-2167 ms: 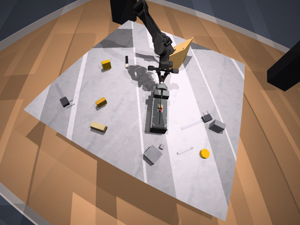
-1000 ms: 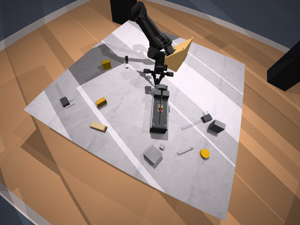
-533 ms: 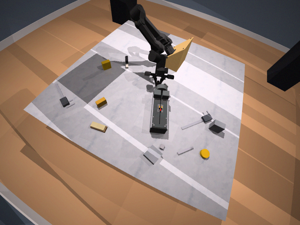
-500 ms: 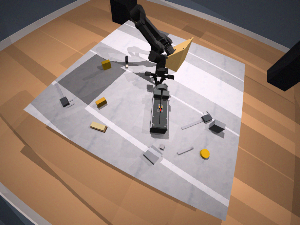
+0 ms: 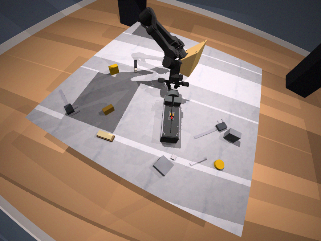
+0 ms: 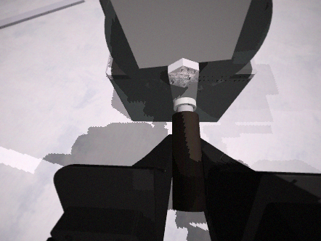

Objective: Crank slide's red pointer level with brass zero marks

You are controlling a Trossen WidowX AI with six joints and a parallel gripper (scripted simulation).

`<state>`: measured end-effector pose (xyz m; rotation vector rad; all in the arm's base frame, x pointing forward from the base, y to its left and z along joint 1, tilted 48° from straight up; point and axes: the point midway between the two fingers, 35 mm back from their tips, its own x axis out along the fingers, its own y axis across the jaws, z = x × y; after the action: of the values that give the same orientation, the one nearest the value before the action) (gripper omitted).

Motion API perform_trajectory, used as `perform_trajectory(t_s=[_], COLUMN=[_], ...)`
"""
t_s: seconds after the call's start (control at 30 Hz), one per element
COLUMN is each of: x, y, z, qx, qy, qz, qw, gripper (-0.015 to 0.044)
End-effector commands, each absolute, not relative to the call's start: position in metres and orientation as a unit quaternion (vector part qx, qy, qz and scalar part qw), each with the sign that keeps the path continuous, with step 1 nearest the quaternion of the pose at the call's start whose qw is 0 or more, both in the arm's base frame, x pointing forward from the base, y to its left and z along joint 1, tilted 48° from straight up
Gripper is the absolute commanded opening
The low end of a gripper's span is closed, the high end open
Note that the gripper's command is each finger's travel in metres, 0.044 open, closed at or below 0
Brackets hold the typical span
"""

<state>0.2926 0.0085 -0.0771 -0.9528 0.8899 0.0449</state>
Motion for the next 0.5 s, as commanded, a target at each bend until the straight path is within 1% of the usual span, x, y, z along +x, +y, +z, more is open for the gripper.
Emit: perform_trajectory(t_s=[0.0,0.47], x=[0.2890,0.2837], y=[0.0129,0.0213], z=[-0.0840,-0.0887], qx=[-0.442,-0.442], qy=[0.418,0.418], qz=[0.028,0.028], qw=[0.793,0.794], gripper=[0.0000,0.0000])
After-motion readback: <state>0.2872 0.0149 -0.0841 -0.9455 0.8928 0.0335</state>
